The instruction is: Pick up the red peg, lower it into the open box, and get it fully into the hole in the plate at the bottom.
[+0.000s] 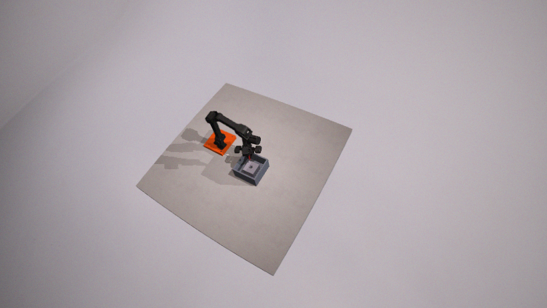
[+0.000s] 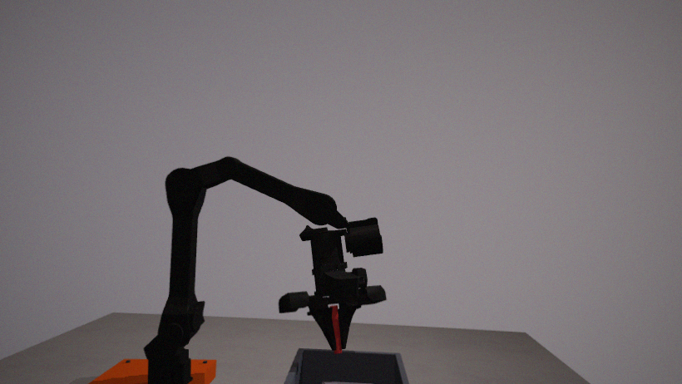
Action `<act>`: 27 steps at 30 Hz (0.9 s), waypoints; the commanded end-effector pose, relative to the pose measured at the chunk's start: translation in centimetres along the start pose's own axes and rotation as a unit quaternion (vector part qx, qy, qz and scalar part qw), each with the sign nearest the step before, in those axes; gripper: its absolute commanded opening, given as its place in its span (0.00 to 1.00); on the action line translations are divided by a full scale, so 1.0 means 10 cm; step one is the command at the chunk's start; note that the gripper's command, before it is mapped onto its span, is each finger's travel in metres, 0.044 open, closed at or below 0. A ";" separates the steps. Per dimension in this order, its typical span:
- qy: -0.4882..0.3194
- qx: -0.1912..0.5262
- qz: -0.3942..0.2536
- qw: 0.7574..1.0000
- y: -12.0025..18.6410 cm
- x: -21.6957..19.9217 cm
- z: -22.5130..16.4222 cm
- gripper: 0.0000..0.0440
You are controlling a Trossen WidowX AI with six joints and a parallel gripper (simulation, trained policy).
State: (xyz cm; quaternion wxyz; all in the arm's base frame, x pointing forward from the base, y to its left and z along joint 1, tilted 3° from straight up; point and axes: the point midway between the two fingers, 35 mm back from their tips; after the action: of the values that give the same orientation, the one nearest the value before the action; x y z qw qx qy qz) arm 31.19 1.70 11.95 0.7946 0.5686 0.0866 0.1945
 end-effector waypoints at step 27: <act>0.105 0.078 -0.004 0.991 -0.73 0.07 0.31 0.38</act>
State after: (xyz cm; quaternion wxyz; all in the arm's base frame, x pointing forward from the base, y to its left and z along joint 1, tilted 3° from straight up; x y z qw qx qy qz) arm 34.17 -1.77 6.47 0.7344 0.6070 0.1779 0.2460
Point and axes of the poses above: the point midway between the two fingers, 35 mm back from their tips, its own y axis back along the fingers, its own x axis across the jaws, z = x × y, and after that the axes turned 10 degrees about -y, right-handed
